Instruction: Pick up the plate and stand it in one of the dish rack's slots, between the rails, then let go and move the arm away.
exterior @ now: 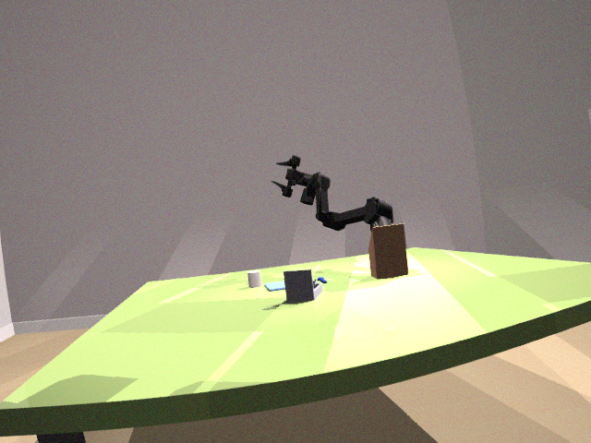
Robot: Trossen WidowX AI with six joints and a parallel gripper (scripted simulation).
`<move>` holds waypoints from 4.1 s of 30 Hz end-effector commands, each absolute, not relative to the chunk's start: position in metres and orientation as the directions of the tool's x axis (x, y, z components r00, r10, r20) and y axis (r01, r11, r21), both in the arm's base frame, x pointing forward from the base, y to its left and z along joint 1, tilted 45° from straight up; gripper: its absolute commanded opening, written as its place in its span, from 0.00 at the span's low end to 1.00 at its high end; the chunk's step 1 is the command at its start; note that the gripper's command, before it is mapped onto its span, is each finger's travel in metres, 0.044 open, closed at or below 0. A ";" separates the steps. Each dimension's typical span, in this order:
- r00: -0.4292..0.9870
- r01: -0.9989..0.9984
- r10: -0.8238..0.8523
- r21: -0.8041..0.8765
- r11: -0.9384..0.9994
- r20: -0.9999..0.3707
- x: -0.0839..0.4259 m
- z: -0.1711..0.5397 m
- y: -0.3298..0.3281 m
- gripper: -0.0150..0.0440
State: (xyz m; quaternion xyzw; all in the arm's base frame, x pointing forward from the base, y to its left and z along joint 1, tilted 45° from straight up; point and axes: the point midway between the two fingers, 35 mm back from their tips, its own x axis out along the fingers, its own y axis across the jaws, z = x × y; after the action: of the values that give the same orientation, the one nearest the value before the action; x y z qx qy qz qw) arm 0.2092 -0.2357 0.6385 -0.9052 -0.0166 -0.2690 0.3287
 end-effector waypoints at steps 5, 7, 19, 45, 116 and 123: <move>0.805 0.152 -0.124 -0.403 -0.903 0.581 0.169 0.670 -0.187 0.93; 0.795 0.128 -0.116 -0.351 -0.927 0.596 0.161 0.675 -0.176 0.93; 0.744 -0.057 -0.049 -0.009 -0.998 0.667 0.122 0.699 -0.098 0.93; 0.764 -0.428 0.119 0.636 -0.642 0.635 0.125 0.680 0.072 0.93; 0.962 0.264 -0.202 0.422 0.867 -0.187 0.391 0.345 0.136 0.93; 0.903 0.376 -0.299 0.232 0.897 -0.308 0.405 0.294 0.107 0.93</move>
State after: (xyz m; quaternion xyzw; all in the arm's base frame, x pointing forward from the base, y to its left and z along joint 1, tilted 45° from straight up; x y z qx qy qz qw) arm 0.4006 0.1179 0.3163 0.1765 0.1052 -0.1563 0.9661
